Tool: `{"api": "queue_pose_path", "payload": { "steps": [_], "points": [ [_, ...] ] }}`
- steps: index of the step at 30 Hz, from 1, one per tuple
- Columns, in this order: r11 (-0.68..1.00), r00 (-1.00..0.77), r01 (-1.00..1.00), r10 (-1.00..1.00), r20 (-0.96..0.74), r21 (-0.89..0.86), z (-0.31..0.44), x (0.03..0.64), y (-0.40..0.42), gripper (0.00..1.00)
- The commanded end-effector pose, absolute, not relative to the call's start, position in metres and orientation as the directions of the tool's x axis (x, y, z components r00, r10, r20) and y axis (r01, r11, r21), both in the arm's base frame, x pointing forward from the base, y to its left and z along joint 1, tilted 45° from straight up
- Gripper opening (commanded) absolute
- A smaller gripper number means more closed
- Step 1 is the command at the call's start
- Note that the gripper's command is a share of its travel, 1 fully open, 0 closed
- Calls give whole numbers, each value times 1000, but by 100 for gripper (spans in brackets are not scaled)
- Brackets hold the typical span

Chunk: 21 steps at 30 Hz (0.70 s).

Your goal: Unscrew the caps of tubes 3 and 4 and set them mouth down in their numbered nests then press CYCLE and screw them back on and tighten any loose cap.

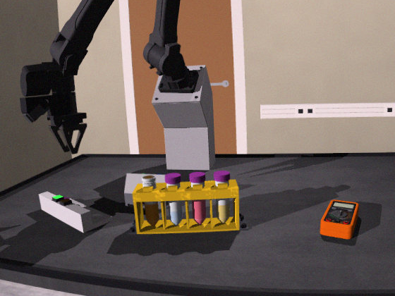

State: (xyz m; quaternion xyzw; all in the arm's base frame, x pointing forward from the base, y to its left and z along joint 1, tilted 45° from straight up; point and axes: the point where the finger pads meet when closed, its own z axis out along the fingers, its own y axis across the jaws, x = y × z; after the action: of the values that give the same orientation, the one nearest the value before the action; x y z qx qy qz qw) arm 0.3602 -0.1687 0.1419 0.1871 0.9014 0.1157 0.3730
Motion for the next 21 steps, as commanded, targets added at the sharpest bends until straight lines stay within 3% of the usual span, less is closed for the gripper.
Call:
{"api": "queue_pose_path", "payload": {
  "steps": [1,10,21],
  "points": [
    [925,-662,230,376,-648,302,144,363,-208,47],
    [938,-657,197,342,-672,286,154,368,-221,47],
    [926,-664,220,373,-648,307,102,403,-218,47]
  ]
}}
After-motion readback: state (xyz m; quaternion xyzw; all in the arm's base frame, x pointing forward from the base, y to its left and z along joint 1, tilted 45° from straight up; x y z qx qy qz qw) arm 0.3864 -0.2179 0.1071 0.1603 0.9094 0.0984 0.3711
